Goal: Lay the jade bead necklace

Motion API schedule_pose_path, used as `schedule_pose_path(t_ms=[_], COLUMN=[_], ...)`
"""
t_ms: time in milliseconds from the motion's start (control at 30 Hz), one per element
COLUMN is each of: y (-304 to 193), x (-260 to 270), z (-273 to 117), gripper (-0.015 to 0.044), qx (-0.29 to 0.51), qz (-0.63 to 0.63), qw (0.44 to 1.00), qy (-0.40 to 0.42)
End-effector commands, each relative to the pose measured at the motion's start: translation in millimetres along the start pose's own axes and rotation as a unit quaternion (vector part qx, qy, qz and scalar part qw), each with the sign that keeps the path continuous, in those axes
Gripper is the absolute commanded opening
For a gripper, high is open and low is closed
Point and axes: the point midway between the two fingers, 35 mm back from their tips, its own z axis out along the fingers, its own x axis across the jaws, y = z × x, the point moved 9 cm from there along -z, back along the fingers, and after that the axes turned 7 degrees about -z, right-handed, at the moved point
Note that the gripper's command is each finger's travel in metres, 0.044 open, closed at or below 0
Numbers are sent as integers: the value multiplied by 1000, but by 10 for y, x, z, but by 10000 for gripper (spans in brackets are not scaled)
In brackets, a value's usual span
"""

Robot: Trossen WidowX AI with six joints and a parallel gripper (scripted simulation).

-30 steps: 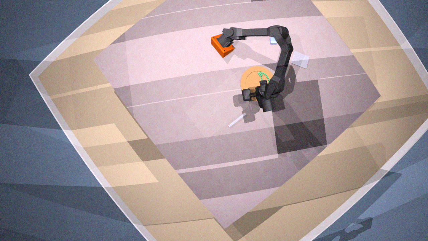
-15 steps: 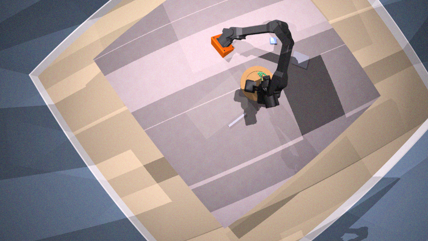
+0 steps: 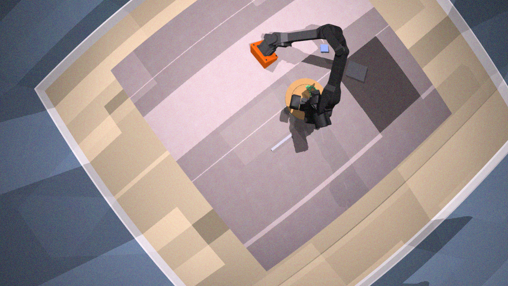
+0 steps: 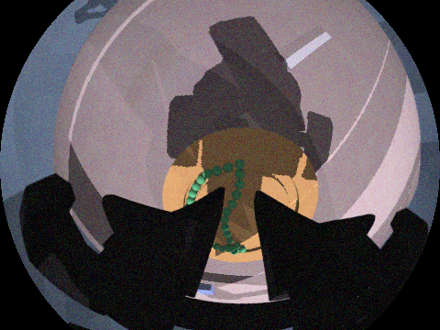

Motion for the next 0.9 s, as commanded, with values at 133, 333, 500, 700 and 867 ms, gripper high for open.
schedule_pose_path(t_ms=[133, 333, 500, 700, 867], y=[-6, -12, -19, -13, -13], x=[-3, -6, -9, 1, 1], z=[113, 211, 288, 272, 272], gripper=[120, 120, 120, 41, 0], qx=[3, 4, 5, 3, 3], qz=[4, 6, 7, 3, 3], qw=[1000, 1000, 1000, 1000, 1000], qy=[0, 0, 0, -1, -1])
